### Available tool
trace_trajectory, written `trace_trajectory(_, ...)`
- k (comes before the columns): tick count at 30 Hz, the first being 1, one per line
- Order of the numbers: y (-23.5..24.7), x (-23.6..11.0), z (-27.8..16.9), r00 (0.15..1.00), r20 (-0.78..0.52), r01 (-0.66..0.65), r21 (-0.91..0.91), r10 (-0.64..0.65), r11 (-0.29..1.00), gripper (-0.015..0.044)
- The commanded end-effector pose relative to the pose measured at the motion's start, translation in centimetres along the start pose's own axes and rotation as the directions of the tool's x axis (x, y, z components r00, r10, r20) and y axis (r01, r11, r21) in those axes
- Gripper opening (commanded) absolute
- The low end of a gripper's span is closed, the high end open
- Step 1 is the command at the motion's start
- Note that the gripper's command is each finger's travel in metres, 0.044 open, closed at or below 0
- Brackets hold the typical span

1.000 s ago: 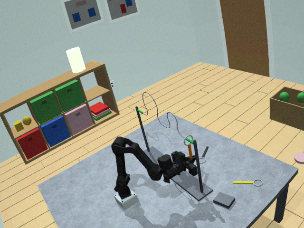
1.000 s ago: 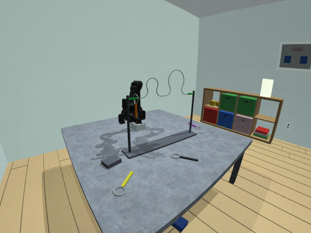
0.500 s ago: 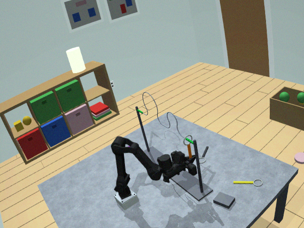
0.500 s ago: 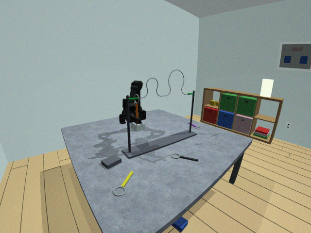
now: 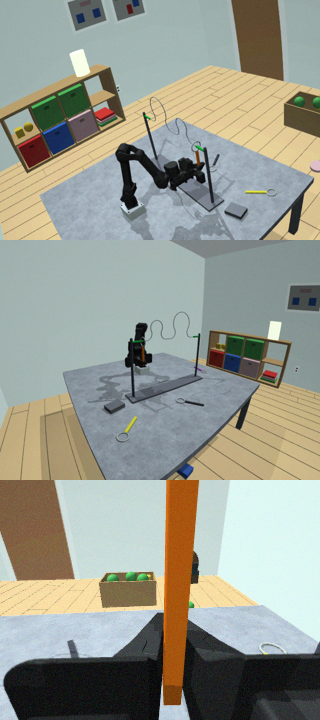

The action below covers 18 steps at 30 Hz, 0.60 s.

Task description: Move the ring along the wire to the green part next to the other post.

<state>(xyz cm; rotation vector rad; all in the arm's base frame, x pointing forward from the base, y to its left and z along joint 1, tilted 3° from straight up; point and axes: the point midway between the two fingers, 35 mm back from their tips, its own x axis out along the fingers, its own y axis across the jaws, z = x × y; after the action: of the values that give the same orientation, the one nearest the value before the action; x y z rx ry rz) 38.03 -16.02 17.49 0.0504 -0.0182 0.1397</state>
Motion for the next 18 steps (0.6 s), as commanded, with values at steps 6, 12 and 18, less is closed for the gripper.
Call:
trace_trajectory(6,1.1,0.0,0.3,1.0,0.007,0.002,0.008,-0.002,1.0,-0.015)
trace_trajectory(12,2.0,0.0,0.3,1.0,0.007,0.0,0.034,-0.001,0.999,-0.015)
trace_trajectory(18,3.2,0.0,0.3,1.0,0.008,-0.001,0.084,0.0,0.996,-0.015)
